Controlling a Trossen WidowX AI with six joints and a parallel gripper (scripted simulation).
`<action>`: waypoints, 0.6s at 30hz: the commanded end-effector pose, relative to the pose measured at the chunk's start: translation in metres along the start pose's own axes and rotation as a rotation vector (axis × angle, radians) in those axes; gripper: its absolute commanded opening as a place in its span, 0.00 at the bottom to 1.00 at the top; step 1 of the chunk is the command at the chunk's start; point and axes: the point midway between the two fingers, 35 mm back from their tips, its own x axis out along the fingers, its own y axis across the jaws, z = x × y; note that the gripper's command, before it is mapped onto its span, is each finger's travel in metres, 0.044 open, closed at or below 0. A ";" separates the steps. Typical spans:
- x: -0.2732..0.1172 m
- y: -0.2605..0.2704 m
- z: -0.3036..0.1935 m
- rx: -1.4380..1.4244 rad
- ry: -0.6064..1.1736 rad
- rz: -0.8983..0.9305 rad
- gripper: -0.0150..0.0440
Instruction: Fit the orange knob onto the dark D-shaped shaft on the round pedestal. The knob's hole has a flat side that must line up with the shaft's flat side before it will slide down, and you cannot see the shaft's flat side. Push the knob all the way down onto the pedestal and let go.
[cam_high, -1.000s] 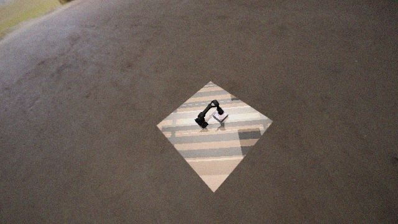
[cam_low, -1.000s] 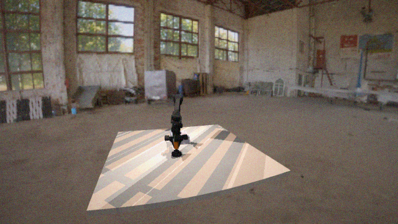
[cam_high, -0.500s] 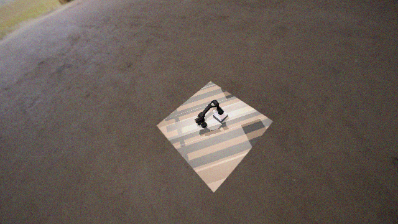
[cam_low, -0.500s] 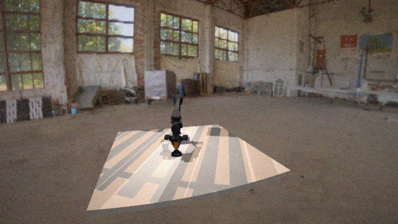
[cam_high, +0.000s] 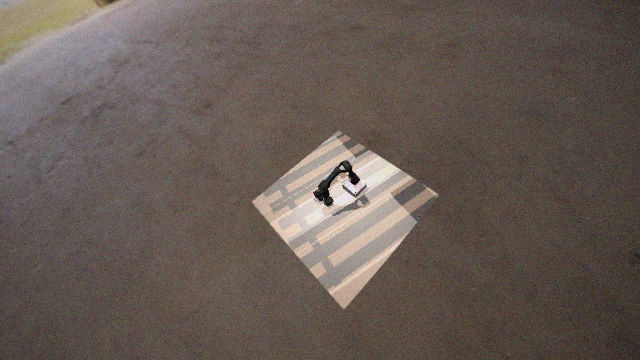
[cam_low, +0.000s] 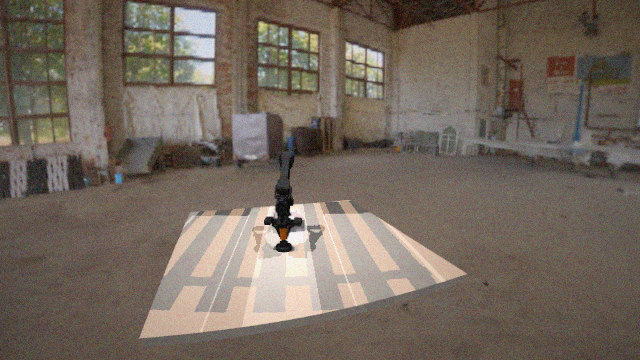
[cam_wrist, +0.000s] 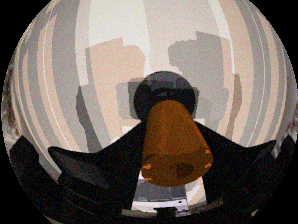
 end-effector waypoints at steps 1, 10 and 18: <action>0.001 0.000 0.002 0.004 -0.006 0.001 0.25; -0.005 0.000 0.003 0.030 -0.006 0.001 0.25; -0.005 0.001 0.003 0.214 -0.006 0.001 0.25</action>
